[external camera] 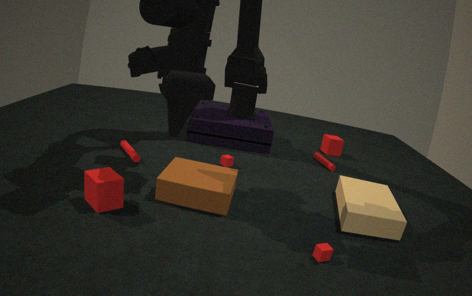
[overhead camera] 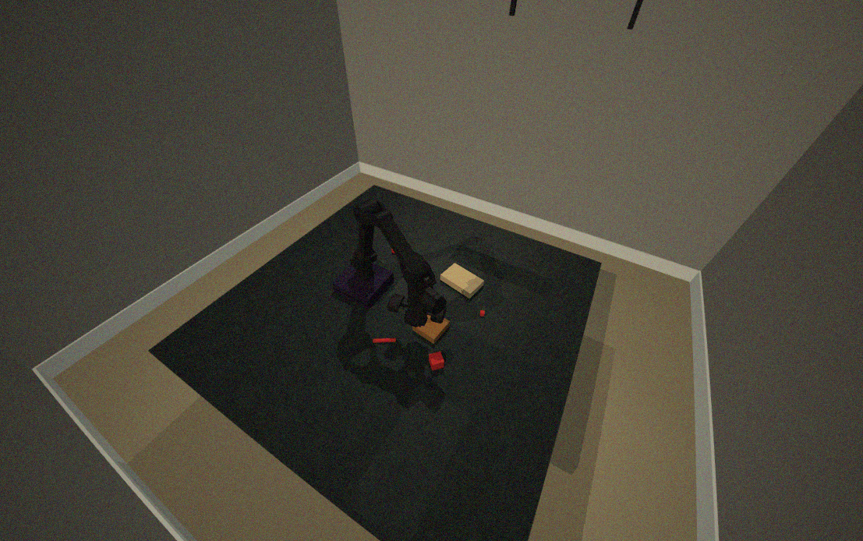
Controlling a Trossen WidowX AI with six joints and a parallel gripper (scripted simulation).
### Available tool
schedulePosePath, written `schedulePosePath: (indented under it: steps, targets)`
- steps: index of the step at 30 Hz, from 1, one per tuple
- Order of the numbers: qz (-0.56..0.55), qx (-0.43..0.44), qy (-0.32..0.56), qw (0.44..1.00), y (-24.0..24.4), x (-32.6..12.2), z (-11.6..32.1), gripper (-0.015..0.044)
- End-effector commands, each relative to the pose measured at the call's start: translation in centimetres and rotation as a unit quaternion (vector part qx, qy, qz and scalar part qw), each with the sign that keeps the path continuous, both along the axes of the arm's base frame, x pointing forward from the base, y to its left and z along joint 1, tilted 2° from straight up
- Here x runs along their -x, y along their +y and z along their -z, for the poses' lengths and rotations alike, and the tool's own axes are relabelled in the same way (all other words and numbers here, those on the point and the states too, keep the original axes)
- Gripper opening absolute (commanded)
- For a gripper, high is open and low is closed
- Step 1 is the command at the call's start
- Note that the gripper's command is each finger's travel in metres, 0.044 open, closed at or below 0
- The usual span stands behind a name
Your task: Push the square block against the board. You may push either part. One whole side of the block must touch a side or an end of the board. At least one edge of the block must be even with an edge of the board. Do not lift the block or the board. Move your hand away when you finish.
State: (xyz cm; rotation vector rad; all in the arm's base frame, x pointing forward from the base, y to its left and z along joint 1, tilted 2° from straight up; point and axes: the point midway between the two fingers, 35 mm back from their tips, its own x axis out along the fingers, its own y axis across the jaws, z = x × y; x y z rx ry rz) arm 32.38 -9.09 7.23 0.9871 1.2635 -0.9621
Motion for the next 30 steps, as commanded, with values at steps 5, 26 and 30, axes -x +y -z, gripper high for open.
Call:
schedulePosePath:
  steps: [5, 26, 30]
  targets:
    - [0.139, -0.011, -0.003, 0.99, -1.9, 0.9, 0.7, 0.0]
    - [0.181, -0.014, -0.004, 0.983, -2.4, 0.8, 6.4, 0.0]
    - [0.181, -0.015, -0.004, 0.983, -1.8, 0.7, 6.4, 0.0]
